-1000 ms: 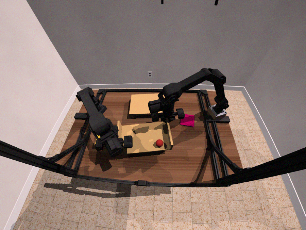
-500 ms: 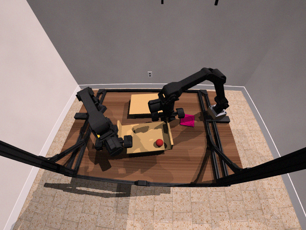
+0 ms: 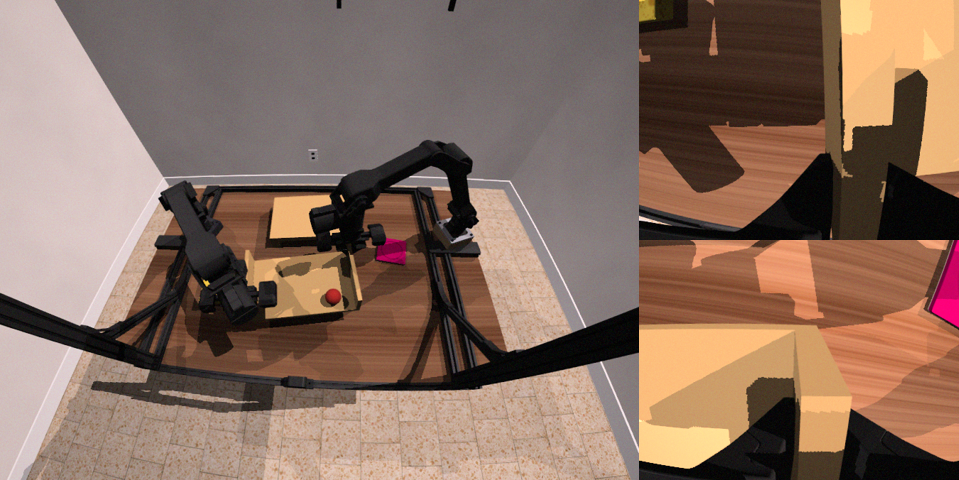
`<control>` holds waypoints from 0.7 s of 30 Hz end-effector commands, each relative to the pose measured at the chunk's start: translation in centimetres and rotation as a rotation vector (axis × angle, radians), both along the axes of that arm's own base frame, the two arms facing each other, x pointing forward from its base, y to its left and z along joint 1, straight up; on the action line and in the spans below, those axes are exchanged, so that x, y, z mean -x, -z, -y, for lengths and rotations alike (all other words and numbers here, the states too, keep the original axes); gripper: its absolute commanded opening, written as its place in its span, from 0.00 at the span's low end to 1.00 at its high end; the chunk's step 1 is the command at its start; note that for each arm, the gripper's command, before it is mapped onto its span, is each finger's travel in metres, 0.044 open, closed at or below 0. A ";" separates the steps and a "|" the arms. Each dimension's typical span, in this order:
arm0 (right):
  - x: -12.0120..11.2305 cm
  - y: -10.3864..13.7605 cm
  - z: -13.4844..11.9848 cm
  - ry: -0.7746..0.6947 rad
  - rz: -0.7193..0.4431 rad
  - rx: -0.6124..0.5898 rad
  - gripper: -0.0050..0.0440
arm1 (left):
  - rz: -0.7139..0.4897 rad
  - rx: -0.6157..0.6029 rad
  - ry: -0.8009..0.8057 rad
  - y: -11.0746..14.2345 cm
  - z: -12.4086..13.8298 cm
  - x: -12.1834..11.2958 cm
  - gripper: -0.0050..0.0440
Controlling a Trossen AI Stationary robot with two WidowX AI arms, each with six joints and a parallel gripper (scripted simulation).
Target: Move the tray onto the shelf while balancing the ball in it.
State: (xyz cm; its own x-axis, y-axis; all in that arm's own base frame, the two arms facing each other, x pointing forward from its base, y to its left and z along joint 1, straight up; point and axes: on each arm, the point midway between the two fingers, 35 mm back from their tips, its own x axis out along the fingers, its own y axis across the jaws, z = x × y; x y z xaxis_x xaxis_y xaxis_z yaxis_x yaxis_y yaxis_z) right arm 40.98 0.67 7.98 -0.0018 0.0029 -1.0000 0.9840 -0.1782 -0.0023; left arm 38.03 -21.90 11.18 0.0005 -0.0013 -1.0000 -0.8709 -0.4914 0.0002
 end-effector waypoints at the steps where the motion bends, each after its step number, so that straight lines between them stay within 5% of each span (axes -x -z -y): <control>1: 0.1 0.0 0.2 0.002 0.014 -0.026 0.14 | 0.008 0.029 0.001 -0.6 -0.3 0.1 0.14; 21: 0.3 -0.1 0.9 0.002 0.008 -0.013 0.14 | 0.005 0.015 0.002 -0.4 -1.0 0.4 0.14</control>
